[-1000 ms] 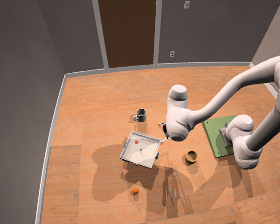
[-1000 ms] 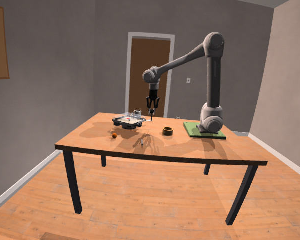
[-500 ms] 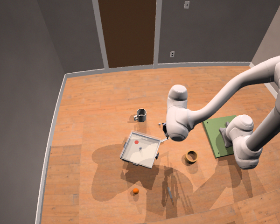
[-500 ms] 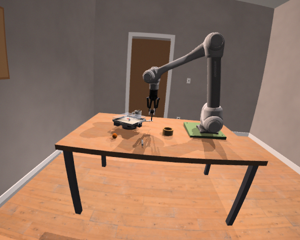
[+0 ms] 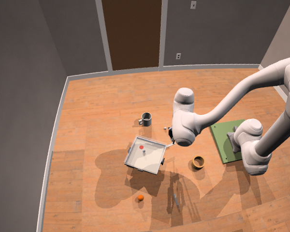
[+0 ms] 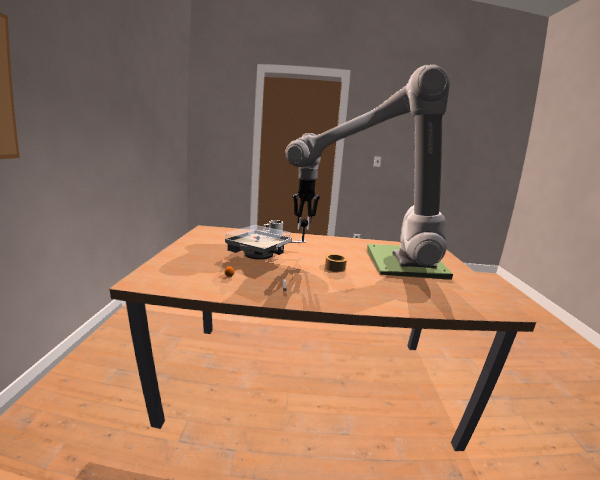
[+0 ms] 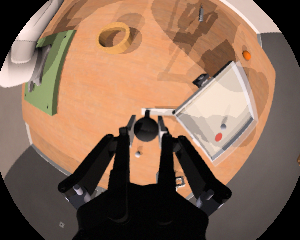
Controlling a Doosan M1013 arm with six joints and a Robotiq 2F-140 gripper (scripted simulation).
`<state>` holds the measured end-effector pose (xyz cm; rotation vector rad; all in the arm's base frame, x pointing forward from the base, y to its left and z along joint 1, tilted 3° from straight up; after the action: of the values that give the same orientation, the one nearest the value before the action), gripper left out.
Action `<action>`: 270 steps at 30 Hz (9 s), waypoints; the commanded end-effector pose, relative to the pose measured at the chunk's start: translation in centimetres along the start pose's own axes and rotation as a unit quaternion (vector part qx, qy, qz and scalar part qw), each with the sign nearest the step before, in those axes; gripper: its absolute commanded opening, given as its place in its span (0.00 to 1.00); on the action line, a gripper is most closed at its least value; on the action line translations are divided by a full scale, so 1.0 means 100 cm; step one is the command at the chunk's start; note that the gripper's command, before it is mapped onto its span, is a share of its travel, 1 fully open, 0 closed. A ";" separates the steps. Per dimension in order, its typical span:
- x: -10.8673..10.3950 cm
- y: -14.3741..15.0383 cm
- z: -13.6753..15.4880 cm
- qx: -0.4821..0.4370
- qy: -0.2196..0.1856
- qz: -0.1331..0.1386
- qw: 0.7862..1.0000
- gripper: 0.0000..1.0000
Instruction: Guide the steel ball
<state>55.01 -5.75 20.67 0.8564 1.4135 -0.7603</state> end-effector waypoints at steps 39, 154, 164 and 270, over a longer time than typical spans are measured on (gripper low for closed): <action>-0.001 0.000 -0.004 0.000 -0.001 0.000 1.000 0.00; -0.003 0.001 -0.002 0.000 -0.001 0.000 1.000 0.00; -0.004 0.001 -0.001 0.000 -0.001 0.000 1.000 0.00; -0.003 0.001 0.002 0.000 -0.001 0.000 1.000 0.36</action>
<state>54.89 -5.54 20.66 0.8564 1.4143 -0.7607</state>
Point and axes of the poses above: the point where the finger pads meet when closed, its own x axis out along the fingers, its own y axis across the jaws, z = x × y, the point moved 7 cm from there along -x, back along the fingers, and after that the axes turned 11 degrees about -x, right-handed, at the moved point
